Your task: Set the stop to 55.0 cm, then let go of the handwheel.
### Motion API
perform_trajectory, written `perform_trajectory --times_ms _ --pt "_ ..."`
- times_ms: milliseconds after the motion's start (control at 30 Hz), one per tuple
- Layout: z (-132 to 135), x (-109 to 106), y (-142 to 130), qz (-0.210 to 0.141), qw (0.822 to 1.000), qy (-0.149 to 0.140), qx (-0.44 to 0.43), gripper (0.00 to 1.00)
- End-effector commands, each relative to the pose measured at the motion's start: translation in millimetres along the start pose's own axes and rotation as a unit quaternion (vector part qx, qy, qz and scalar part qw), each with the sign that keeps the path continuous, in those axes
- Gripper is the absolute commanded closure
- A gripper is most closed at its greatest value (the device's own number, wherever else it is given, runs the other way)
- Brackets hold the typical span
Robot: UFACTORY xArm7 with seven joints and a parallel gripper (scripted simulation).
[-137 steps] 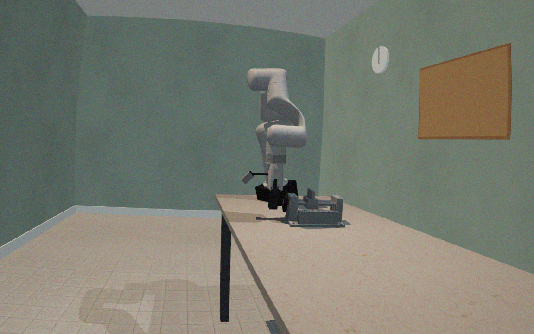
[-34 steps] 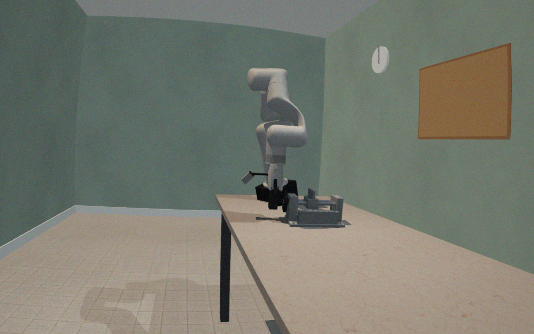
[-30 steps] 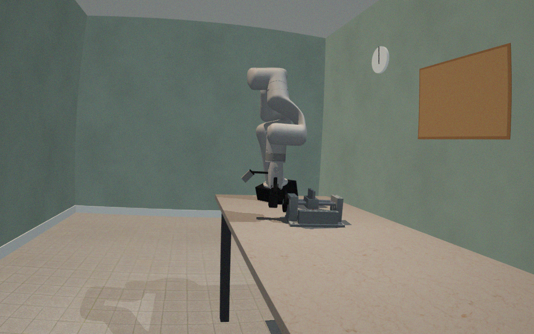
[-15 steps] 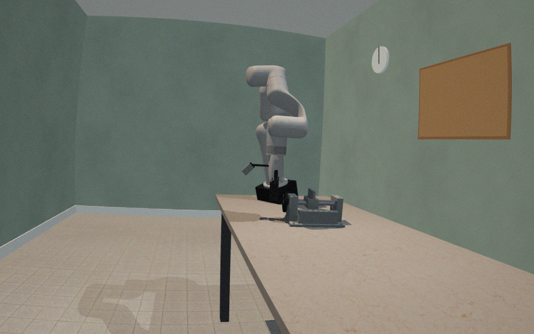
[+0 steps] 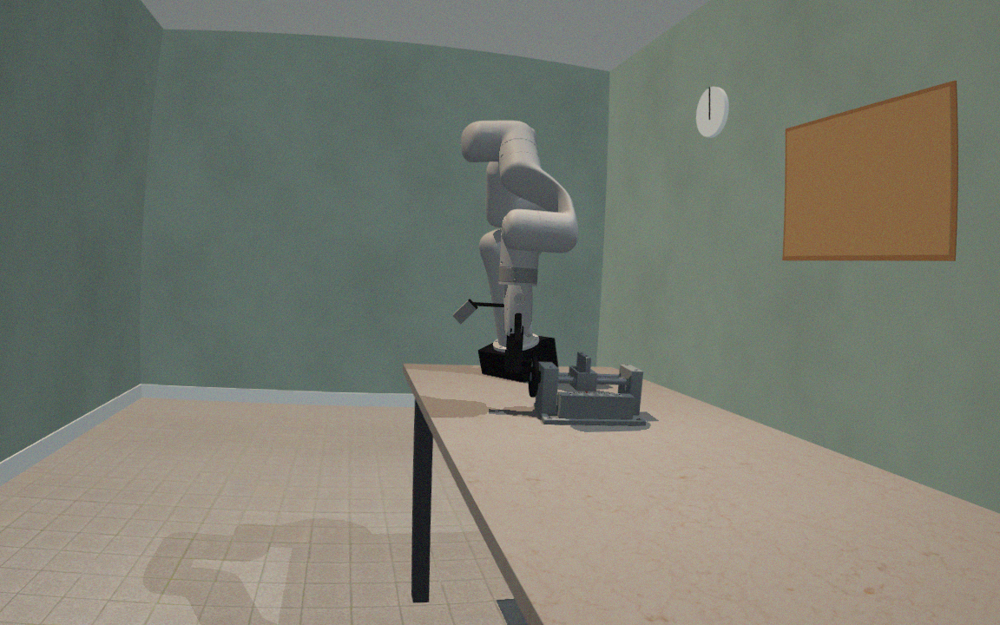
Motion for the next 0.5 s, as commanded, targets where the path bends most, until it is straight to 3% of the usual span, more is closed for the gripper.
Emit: perform_trajectory --times_ms 0,467 --pt "-5 0 0 0.0 1.0 0.001 0.0 0.94" --pt "-17 3 0 0.0 1.0 0.001 0.0 0.94"
Point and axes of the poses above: the point where the finger pads meet when closed, its own x axis out along the fingers, its own z axis across the jaws, y = z × x, the point moved 2 cm from there along -x, back along the fingers
